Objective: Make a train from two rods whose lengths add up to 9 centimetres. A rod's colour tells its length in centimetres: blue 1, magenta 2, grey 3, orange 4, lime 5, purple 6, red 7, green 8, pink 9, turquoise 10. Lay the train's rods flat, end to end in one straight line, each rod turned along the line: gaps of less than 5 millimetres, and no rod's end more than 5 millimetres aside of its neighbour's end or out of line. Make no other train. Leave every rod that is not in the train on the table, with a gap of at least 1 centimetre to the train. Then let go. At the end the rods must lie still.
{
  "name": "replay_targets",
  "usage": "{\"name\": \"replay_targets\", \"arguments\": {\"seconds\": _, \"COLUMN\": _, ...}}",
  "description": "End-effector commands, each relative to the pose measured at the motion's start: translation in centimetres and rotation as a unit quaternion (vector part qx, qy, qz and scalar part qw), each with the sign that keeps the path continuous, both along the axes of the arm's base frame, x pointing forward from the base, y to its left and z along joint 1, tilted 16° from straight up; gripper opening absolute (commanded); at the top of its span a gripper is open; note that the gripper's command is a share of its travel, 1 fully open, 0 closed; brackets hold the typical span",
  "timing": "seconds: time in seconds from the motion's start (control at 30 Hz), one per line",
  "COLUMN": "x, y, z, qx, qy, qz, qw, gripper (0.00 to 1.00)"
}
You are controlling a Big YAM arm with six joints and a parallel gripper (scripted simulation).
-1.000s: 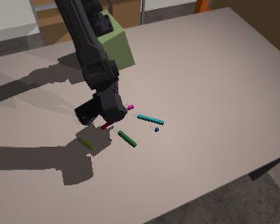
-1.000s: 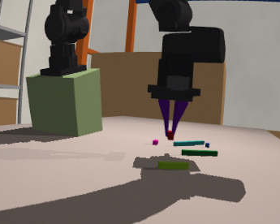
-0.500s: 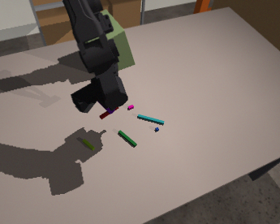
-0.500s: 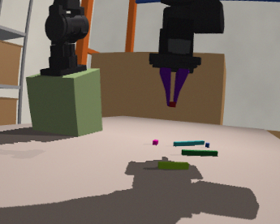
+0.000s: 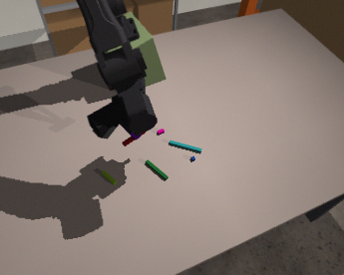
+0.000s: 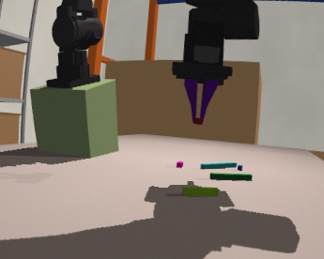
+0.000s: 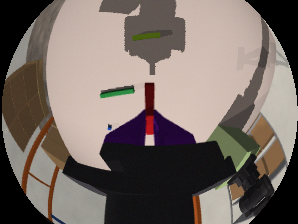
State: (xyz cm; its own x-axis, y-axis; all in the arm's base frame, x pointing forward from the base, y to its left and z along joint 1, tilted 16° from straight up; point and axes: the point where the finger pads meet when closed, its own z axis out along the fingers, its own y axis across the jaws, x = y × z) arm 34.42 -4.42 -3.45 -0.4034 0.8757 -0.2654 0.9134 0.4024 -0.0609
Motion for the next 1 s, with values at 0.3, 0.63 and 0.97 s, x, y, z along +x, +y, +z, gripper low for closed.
{"name": "replay_targets", "arguments": {"seconds": 0.3, "x": 2.8, "y": 0.6, "z": 1.8, "qx": -0.001, "qy": -0.031, "qz": 0.002, "qw": 1.0, "gripper": 0.04}}
{"name": "replay_targets", "arguments": {"seconds": 0.63, "x": 2.8, "y": 0.6, "z": 1.8, "qx": -0.001, "qy": -0.031, "qz": 0.002, "qw": 1.0, "gripper": 0.04}}
{"name": "replay_targets", "arguments": {"seconds": 0.97, "x": -2.1, "y": 3.5, "z": 0.0, "qx": 0.005, "qy": -0.043, "qz": -0.063, "qw": 0.997, "gripper": 0.04}}
